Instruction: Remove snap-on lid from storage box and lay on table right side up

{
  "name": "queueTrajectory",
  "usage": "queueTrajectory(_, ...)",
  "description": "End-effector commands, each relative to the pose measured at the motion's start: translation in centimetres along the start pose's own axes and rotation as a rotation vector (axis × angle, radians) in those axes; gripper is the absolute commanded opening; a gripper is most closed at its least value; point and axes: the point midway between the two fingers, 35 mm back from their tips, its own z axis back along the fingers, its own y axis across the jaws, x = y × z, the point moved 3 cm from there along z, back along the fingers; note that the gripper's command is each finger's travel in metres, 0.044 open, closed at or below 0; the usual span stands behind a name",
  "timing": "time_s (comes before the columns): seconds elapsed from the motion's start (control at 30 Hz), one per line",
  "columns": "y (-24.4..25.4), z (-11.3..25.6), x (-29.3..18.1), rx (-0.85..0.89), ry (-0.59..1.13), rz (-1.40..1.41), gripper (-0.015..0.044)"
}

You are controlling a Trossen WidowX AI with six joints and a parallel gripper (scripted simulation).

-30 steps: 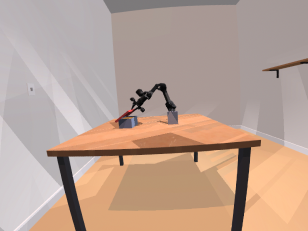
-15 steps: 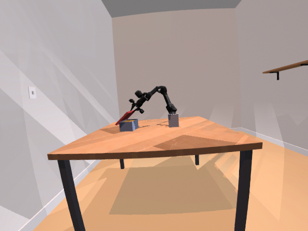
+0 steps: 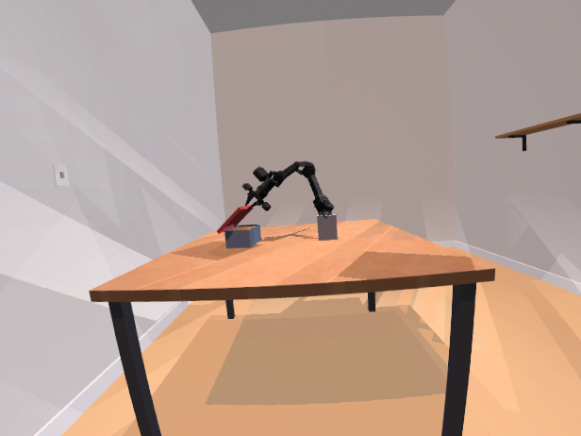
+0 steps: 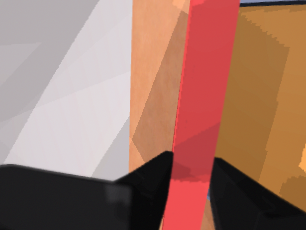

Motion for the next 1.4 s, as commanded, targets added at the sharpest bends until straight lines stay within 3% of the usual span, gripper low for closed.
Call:
queueTrajectory(0.0,0.9,0.6,0.0,0.012,0.000,-0.014,0.0000)
queueTrajectory(0.97,3.3,2.7,0.0,0.012,0.000,-0.014,0.0000)
queueTrajectory(1.37,2.6,2.6,2.4,0.011,0.000,-0.013,0.0000)
